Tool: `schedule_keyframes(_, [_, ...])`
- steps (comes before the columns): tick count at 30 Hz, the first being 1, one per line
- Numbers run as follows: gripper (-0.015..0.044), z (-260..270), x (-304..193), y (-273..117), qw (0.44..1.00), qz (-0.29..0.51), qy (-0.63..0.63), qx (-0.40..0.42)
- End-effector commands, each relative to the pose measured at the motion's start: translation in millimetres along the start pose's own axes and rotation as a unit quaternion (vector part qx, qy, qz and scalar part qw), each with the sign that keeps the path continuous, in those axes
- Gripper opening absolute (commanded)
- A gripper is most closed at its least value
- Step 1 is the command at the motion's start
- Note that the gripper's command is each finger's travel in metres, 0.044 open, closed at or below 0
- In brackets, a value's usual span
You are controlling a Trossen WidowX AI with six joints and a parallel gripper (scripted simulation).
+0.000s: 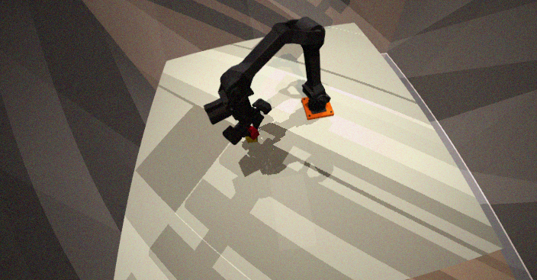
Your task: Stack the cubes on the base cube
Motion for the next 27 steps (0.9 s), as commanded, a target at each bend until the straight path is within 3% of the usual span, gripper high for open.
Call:
schedule_keyframes(1, [0.0105, 0.3, 0.2, 0.2, 1.0, -0.001, -0.001, 0.001])
schedule_keyframes(4, [0.0105, 0.3, 0.2, 0.2, 1.0, -0.001, -0.001, 0.001])
schedule_keyframes(8, [0.0205, 0.3, 0.2, 0.2, 1.0, -0.001, -0.001, 0.001])
schedule_keyframes(27, [0.0205, 0.0, -0.1, -22.5, 1.0, 0.0, 0.0, 0.0])
Point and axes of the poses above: the point midway between the two fingers, 35 mm back from their tips, its own y axis out along the fingers, its own z axis across the jaws, x = y × z, the point moved 6 cm from there along -y, back along the fingers
